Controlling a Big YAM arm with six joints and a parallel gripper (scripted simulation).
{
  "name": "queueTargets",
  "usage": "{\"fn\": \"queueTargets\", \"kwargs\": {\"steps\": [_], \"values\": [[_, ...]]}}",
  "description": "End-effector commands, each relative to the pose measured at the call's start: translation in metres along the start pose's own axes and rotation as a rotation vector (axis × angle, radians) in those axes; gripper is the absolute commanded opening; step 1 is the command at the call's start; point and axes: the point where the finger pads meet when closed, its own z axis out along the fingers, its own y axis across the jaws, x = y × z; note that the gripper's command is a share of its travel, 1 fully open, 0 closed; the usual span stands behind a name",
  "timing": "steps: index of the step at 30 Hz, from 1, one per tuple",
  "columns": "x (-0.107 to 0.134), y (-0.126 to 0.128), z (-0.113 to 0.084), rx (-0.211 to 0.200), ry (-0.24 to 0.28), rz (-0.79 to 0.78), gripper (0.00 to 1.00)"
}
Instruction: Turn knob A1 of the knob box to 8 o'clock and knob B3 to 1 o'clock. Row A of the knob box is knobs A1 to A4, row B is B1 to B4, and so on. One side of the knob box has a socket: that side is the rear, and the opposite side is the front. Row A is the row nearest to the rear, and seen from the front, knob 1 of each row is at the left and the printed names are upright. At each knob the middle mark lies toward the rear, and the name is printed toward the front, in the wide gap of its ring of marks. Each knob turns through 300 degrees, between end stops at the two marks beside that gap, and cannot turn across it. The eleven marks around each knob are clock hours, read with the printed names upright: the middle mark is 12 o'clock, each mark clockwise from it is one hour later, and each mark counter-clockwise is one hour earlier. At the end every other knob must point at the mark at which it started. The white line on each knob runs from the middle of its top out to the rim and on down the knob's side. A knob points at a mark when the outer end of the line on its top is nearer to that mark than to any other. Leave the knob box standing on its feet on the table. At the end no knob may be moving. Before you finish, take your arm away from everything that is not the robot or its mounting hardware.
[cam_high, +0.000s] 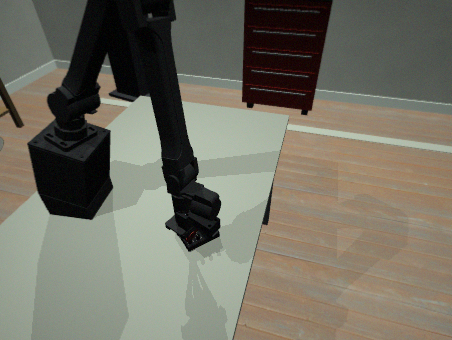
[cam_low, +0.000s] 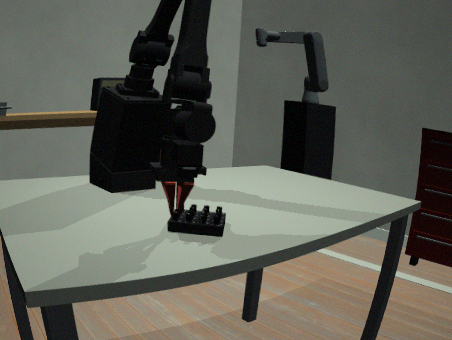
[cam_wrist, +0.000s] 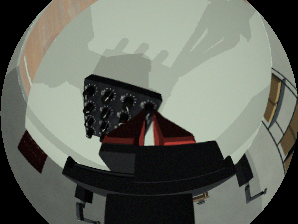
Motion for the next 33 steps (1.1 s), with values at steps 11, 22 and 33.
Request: {"fn": "queueTargets", "kwargs": {"steps": [11,22,33], "values": [[-0.0121,0.0064,-0.0001,-0.006,-0.026,-0.35,0.08],[-0.0114,0.0065,-0.0001,-0.005,-0.024,-0.577,0.08],[-0.0111,0.0066,0.0,-0.002,-0.025,-0.854,0.08]]}}
